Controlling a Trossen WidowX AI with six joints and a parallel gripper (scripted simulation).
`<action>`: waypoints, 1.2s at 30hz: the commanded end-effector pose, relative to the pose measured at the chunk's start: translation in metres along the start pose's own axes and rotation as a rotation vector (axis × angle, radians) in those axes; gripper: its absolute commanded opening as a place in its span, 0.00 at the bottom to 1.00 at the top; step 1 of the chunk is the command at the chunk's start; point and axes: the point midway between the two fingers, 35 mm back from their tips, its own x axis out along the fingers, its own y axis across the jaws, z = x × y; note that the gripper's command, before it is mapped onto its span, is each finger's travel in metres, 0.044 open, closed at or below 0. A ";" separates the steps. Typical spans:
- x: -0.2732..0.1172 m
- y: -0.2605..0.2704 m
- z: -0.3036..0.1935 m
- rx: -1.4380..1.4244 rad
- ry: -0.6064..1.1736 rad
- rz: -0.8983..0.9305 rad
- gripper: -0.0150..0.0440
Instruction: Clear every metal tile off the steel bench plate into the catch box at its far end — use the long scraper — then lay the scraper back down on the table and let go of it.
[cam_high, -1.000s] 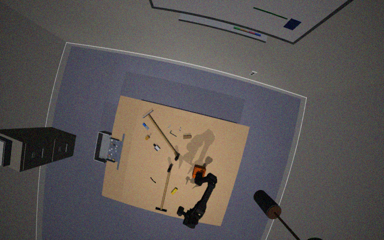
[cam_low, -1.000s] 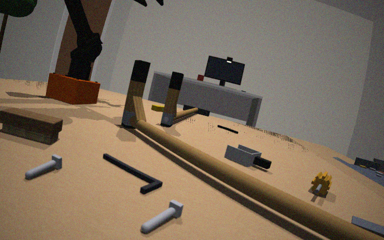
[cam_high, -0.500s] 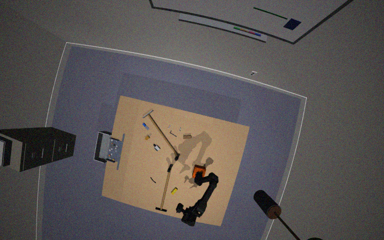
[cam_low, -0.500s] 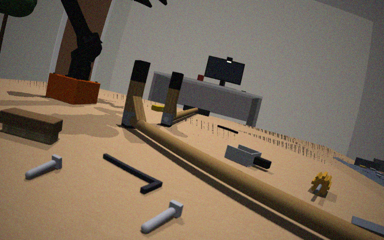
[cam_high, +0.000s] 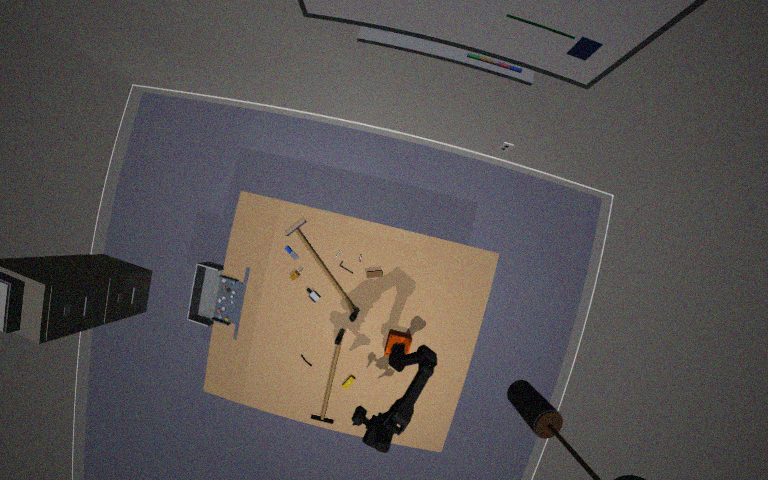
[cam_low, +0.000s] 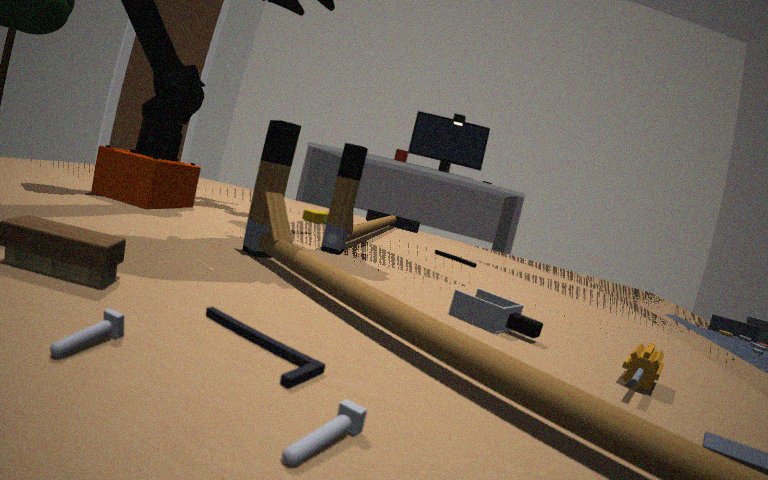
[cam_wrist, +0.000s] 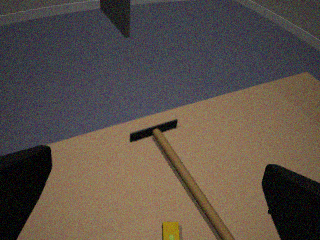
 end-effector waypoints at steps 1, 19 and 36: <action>0.000 0.000 0.000 0.004 -0.003 -0.003 1.00; -0.003 0.043 0.009 -0.062 0.022 0.217 1.00; -0.027 0.118 0.017 -0.180 0.070 0.609 1.00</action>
